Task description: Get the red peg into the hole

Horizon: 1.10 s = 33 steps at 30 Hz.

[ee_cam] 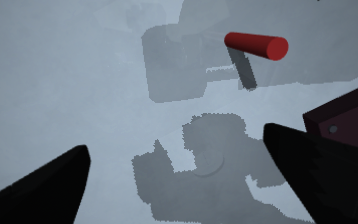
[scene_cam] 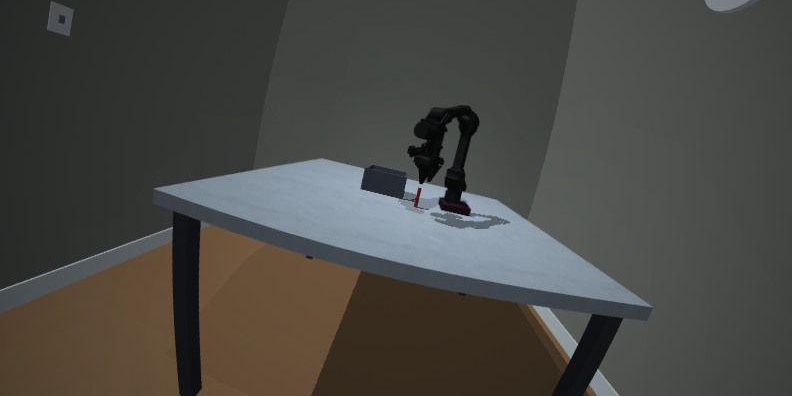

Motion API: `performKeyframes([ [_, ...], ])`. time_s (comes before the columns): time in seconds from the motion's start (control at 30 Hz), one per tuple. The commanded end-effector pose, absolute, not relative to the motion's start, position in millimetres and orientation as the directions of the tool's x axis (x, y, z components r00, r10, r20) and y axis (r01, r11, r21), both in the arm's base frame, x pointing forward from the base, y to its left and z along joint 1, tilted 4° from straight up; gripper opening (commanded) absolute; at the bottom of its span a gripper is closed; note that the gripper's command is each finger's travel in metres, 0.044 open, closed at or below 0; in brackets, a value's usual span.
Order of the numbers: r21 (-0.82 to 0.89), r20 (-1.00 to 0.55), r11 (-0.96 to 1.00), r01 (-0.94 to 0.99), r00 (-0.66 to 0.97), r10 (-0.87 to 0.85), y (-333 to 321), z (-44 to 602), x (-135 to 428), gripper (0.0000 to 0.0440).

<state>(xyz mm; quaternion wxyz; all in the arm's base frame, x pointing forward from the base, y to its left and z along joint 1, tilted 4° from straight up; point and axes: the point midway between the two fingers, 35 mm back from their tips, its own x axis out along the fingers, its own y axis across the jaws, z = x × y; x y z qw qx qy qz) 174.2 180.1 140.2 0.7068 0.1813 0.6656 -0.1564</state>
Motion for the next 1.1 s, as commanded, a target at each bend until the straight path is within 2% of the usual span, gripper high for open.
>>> performKeyframes([
  [0.0,-0.014,-1.000,0.832,0.554,0.015,-0.027,156.2,133.5,169.9,0.0440],
  [0.37,-0.098,-0.994,0.738,0.668,-0.033,-0.102,124.6,102.6,168.4,0.0440],
  [0.8,-0.099,-0.988,0.718,0.689,0.017,-0.153,111.8,48.7,176.7,0.0433],
  [0.9,-0.105,-0.986,0.721,0.685,0.021,-0.163,109.5,39.3,177.5,0.0397],
  [1.07,-0.125,-0.984,0.720,0.683,0.006,-0.176,106.7,26.2,176.6,0.0267],
])
